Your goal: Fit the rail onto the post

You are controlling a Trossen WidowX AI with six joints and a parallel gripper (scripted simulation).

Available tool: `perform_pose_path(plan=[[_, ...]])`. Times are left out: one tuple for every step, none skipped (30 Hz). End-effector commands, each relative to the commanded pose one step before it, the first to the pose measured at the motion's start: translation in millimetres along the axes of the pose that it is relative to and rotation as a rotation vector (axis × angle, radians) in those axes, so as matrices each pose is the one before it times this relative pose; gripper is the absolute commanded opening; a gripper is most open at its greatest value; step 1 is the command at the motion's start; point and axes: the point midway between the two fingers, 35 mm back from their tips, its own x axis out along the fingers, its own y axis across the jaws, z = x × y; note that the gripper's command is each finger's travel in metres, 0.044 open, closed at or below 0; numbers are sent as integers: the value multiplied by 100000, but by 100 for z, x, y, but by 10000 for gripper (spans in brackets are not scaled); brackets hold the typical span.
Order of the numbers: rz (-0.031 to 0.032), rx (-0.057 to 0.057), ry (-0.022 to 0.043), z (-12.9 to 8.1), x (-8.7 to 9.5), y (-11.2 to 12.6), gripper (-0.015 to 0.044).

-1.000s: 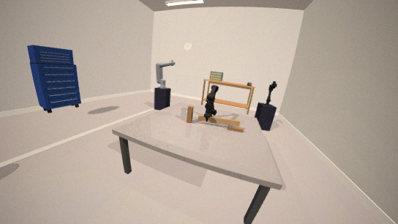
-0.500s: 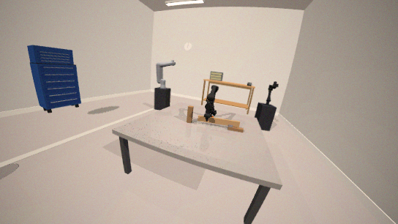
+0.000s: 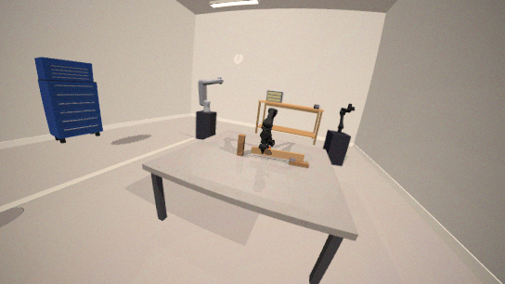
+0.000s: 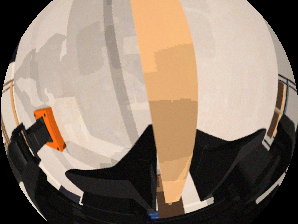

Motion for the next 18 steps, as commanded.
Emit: perform_pose_path(plan=[[-1532, 155, -881, 141, -308, -72, 0], [0, 0, 0, 0, 0, 0, 0], [0, 0, 0, 0, 14, 3, 0], [0, 0, 0, 0, 0, 0, 0], [0, 0, 0, -4, 2, 1, 0], [0, 0, 1, -9, 5, 2, 0], [0, 0, 1, -13, 7, 3, 0], [0, 0, 2, -17, 10, 4, 0], [0, 0, 2, -21, 12, 5, 0], [1, 0, 2, -25, 14, 6, 0], [1, 0, 2, -27, 15, 6, 0], [1, 0, 3, -28, 16, 6, 0], [1, 0, 3, -28, 15, 6, 0], [1, 0, 3, -28, 15, 6, 0], [1, 0, 3, -30, 15, 6, 0], [1, 0, 3, -29, 13, 5, 0], [1, 0, 3, -30, 13, 5, 0], [0, 0, 3, -30, 12, 4, 0]])
